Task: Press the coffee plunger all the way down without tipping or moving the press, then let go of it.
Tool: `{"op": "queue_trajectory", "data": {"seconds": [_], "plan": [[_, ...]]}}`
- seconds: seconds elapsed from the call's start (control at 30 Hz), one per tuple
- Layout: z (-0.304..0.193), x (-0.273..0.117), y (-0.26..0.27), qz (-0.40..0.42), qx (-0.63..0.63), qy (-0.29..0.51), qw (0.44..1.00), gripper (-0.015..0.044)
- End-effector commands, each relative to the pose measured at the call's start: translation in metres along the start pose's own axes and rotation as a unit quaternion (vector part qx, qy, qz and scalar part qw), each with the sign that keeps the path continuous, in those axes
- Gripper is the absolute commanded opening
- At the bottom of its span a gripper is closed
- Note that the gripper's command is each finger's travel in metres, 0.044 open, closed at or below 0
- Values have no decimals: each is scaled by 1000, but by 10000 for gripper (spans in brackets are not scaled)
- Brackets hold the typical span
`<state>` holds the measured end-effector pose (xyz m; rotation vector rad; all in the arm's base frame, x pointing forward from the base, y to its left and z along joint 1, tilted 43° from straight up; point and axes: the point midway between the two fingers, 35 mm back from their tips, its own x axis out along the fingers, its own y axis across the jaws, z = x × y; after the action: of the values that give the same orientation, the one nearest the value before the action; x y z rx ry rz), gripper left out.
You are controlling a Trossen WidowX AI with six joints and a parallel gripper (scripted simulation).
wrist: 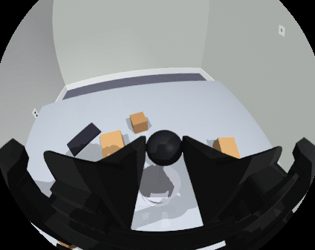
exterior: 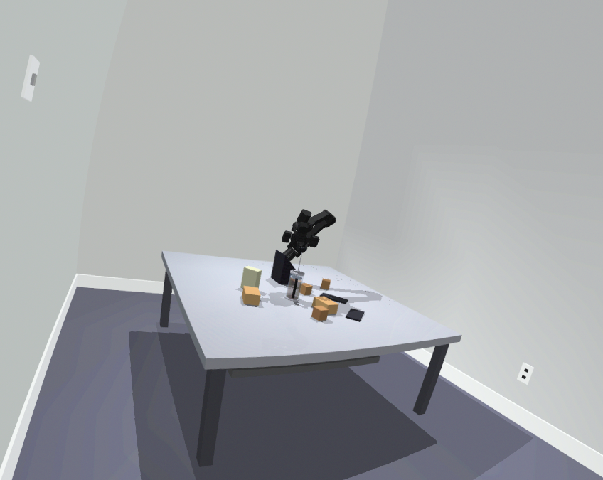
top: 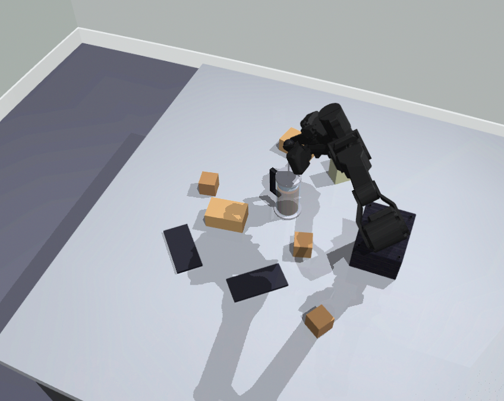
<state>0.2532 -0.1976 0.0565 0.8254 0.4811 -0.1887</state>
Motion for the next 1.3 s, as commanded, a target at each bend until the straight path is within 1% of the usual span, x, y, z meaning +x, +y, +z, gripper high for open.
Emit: {"op": "queue_trajectory", "data": {"seconds": [0.0, 1.27], "plan": [[-16, 8, -3, -6, 4, 13, 1000, 121], [-66, 48, -4, -6, 6, 12, 1000, 121]]}}
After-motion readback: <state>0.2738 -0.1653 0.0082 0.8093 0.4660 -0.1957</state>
